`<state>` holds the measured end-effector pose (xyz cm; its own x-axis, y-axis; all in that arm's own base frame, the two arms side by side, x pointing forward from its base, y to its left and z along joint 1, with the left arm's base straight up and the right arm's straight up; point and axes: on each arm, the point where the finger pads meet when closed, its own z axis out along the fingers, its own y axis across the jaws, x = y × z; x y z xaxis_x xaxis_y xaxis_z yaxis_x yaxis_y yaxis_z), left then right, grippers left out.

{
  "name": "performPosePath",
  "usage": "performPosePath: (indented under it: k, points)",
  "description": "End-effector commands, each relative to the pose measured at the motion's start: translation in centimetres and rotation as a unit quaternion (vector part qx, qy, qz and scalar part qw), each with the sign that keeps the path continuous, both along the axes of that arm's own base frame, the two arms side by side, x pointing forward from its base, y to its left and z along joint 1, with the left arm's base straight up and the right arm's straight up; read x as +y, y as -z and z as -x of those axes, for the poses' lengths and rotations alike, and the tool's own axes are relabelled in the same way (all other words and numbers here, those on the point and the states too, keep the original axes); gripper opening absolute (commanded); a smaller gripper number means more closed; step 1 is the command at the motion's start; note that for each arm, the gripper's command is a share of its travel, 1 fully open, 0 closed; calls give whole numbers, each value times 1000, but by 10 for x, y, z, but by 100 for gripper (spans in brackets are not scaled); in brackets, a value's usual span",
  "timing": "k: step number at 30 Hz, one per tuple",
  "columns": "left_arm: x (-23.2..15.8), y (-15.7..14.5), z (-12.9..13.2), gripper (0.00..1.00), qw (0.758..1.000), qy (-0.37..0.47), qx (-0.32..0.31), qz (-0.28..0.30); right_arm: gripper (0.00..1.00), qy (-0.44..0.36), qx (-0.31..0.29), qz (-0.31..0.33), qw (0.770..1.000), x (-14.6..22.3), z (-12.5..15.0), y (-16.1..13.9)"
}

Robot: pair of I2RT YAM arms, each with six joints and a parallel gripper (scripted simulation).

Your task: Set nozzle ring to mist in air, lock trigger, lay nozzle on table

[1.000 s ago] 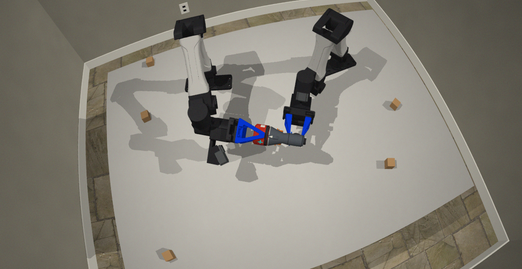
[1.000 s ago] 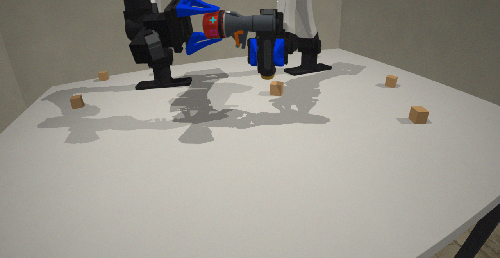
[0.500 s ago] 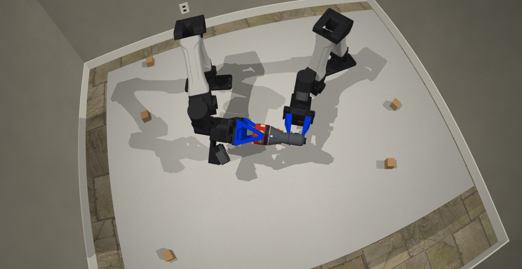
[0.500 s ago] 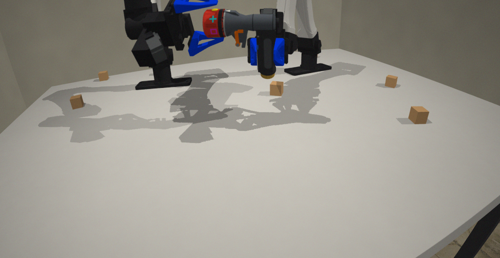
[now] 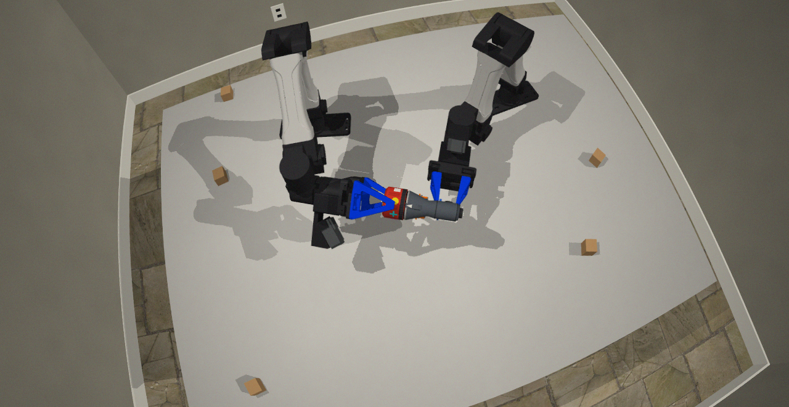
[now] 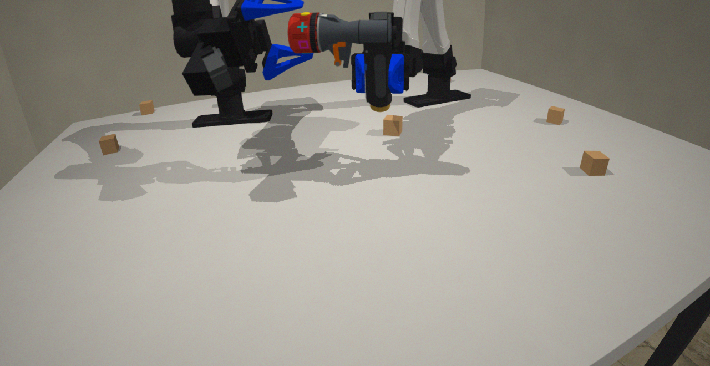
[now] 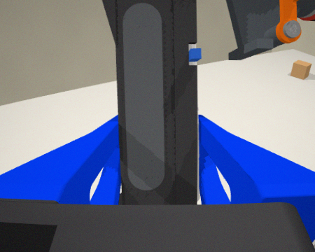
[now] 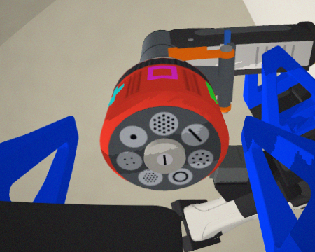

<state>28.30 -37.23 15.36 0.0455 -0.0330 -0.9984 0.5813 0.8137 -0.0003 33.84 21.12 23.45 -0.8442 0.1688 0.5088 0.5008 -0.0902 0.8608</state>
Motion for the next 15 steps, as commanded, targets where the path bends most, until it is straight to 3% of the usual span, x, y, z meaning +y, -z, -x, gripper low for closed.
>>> performPosePath:
  k: [1, 3, 7, 10, 15]
  points:
    - [0, -60, -2, 36, 995, -1, -46, 92, 92, -2, -18, 1, 1000, -11, 4, -10]
    - [0, -60, -2, 36, 995, -1, -46, 92, 92, 0, -56, -5, 998, -7, 0, -31]
    - [0, -60, -2, 36, 995, -1, -46, 92, 92, -6, -32, -2, 999, -3, 4, -15]
    - [0, -60, -2, 36, 995, -1, -46, 92, 92, -6, -100, 12, 995, -3, 4, -14]
    - [0, -60, -2, 36, 995, -1, -46, 92, 92, -6, -96, 14, 995, -3, 3, -12]
